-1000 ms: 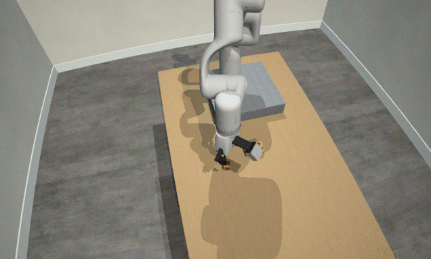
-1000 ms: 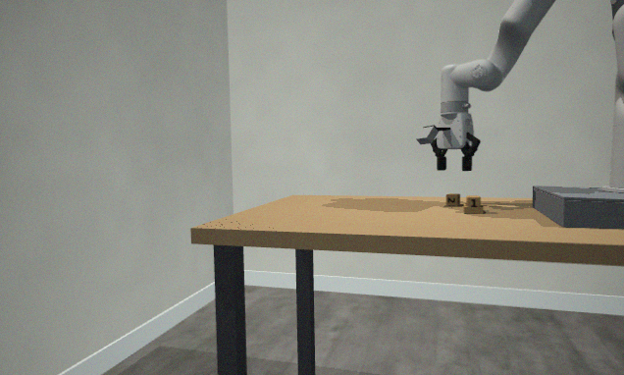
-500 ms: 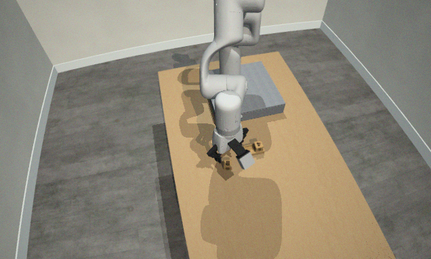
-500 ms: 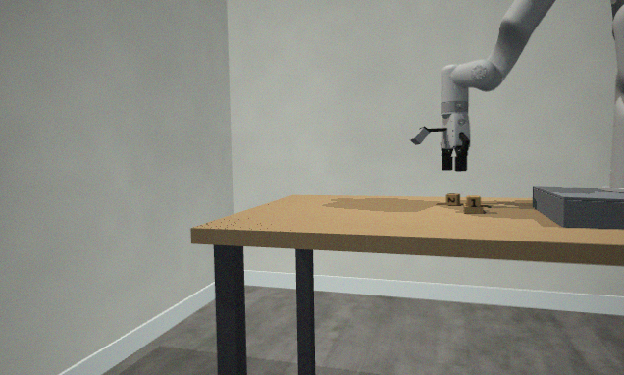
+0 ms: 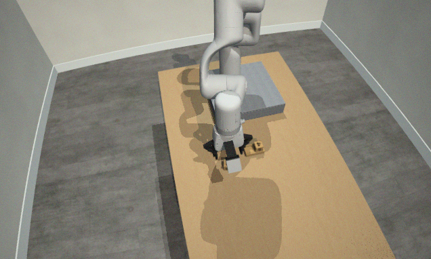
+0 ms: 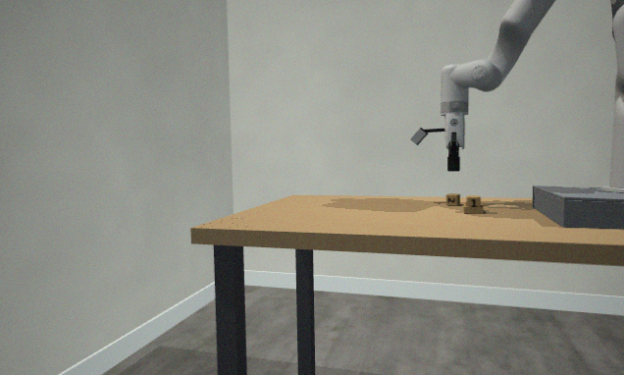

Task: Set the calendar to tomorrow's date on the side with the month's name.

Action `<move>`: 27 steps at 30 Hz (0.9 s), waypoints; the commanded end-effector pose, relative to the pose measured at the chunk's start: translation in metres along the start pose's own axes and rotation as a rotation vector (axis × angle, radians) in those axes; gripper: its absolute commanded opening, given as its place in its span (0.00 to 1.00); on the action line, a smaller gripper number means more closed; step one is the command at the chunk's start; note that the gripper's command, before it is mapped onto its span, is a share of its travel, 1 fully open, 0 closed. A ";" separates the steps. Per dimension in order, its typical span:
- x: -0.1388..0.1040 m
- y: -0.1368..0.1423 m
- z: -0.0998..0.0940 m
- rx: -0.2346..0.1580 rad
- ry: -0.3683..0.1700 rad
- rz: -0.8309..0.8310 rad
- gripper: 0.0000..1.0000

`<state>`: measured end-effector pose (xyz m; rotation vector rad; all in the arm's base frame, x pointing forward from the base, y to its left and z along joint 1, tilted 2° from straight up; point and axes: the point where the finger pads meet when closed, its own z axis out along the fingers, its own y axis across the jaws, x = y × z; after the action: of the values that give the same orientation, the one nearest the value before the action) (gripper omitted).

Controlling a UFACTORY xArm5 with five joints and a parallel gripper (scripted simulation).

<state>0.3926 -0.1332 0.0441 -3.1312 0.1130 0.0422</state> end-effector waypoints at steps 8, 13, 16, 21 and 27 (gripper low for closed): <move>0.001 0.000 -0.001 0.000 0.004 0.248 1.00; 0.001 0.000 -0.001 0.000 0.004 0.258 1.00; 0.001 0.000 -0.001 0.000 0.004 0.258 0.49; 0.001 0.000 -0.001 0.000 0.004 0.258 0.49; 0.001 0.000 -0.001 0.000 0.004 0.258 0.49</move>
<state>0.3927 -0.1333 0.0440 -3.0941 0.5158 0.0432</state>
